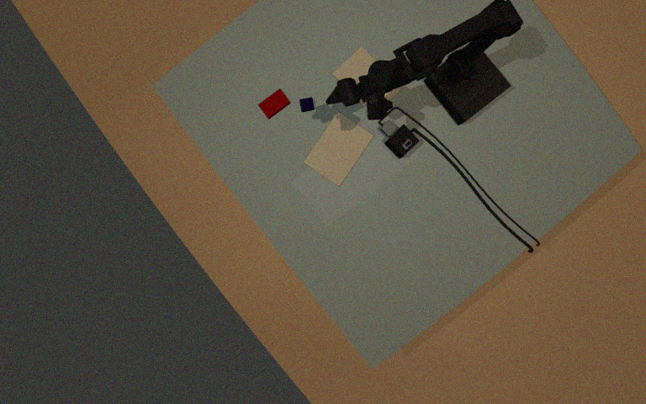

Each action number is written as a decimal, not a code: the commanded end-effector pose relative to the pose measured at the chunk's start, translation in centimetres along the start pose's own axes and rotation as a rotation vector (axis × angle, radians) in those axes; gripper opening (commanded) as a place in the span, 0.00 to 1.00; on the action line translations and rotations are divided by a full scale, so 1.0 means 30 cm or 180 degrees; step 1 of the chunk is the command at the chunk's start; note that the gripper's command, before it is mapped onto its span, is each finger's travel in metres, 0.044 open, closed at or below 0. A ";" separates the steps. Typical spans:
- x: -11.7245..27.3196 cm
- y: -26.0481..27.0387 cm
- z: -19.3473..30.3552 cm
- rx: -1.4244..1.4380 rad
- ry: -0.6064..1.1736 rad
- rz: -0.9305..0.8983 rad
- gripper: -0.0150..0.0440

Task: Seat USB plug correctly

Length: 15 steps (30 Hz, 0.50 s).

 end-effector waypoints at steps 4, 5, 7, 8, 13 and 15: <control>-0.041 0.338 -0.250 0.0313 -0.0443 -0.1257 1.00; -0.035 0.389 -0.280 0.0373 -0.0479 -0.1447 1.00; -0.014 0.495 -0.334 0.0506 -0.0526 -0.1831 1.00; 0.001 0.548 -0.357 0.0579 -0.0535 -0.2027 1.00; 0.112 0.795 -0.416 0.0980 -0.0438 -0.2937 1.00; 0.121 0.809 -0.414 0.1005 -0.0425 -0.2987 1.00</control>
Point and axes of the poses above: the point midway between the two fingers, 35 mm back from their tips, its own x axis back along the fingers, its own y axis across the jaws, z = x × y, the point moved 2 cm from there along x, back along the fingers, and after that the axes turned 13 degrees about -x, right-handed, at the moved point
